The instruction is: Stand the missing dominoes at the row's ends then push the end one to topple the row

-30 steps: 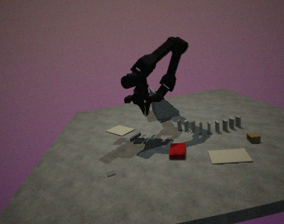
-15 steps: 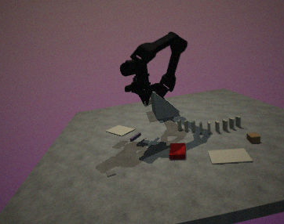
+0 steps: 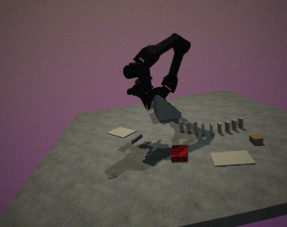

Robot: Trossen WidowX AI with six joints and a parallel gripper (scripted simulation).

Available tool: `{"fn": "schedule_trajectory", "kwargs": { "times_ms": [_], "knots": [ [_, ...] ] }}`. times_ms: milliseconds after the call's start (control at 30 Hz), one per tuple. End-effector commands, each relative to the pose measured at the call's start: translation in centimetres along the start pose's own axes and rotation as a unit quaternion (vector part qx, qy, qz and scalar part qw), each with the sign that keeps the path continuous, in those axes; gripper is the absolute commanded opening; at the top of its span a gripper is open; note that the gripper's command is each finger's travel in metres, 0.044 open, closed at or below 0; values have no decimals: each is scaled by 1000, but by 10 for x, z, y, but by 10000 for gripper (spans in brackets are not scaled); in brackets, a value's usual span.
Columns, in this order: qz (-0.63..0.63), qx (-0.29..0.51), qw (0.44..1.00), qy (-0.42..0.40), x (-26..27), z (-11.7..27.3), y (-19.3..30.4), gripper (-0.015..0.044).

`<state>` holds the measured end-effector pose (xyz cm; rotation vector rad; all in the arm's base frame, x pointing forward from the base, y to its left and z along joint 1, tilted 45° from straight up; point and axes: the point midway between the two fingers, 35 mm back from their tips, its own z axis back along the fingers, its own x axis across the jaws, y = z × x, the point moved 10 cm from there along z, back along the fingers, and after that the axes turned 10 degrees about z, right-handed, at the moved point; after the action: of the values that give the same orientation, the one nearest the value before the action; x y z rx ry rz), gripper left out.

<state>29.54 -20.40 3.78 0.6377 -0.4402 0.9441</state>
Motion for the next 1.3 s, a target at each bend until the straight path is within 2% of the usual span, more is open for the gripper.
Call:
{"fn": "schedule_trajectory", "kwargs": {
  "times_ms": [0,733,1267],
  "knots": [
    [6,-11,1000,22,1,-12,1,26],
    [49,-131,976,167,-6,-80,1,26],
    [56,-250,938,236,-4,-116,15,26]
  ]
}}
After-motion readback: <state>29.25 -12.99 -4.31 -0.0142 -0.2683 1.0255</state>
